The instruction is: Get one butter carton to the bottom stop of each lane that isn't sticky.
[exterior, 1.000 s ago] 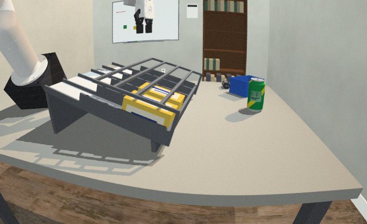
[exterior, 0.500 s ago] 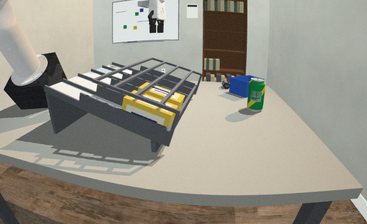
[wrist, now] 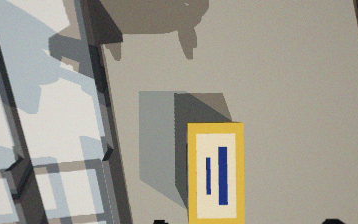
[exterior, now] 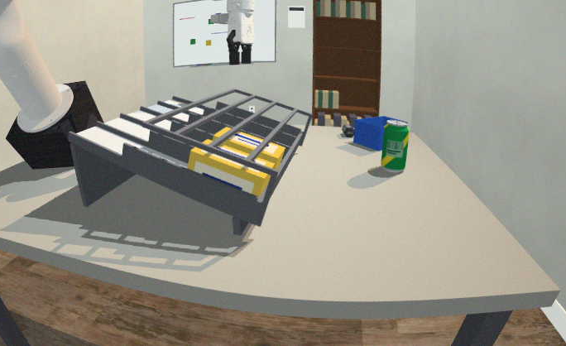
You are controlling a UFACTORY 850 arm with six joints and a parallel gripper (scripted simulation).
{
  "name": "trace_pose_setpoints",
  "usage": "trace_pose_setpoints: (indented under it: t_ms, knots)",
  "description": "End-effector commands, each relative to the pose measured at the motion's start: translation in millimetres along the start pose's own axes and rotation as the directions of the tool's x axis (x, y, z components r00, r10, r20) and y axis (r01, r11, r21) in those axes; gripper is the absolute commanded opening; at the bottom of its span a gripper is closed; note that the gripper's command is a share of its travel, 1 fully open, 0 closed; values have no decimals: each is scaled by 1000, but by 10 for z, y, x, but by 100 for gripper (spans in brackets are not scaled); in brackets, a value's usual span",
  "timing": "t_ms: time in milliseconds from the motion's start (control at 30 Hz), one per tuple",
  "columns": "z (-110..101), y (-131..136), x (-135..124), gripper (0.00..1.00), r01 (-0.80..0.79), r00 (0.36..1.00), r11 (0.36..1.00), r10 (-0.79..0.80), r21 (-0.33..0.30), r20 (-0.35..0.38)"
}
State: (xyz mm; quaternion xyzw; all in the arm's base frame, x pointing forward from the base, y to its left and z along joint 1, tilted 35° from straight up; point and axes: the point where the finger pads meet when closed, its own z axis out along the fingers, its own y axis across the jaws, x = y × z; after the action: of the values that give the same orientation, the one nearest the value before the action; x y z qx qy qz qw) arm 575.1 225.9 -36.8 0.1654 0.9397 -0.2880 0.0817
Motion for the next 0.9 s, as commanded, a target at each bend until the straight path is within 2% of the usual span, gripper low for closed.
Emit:
trace_pose_setpoints:
  t_ms: [0, 33, 500, 567, 600, 867]
  knots:
    - [155, 16, -13, 90, -1, 1000, 1000, 1, -1, 2]
    - [-11, 6, -7, 90, -1, 1000, 1000, 1, -2, 1]
    - [549, 28, -17, 90, -1, 1000, 1000, 1, 1, 0]
    - [549, 28, -17, 90, -1, 1000, 1000, 1, 1, 0]
    - [387, 17, -9, 90, 0, 1000, 1000, 0, 1, 0]
    - [707, 31, -15, 90, -1, 1000, 1000, 1, 2, -1]
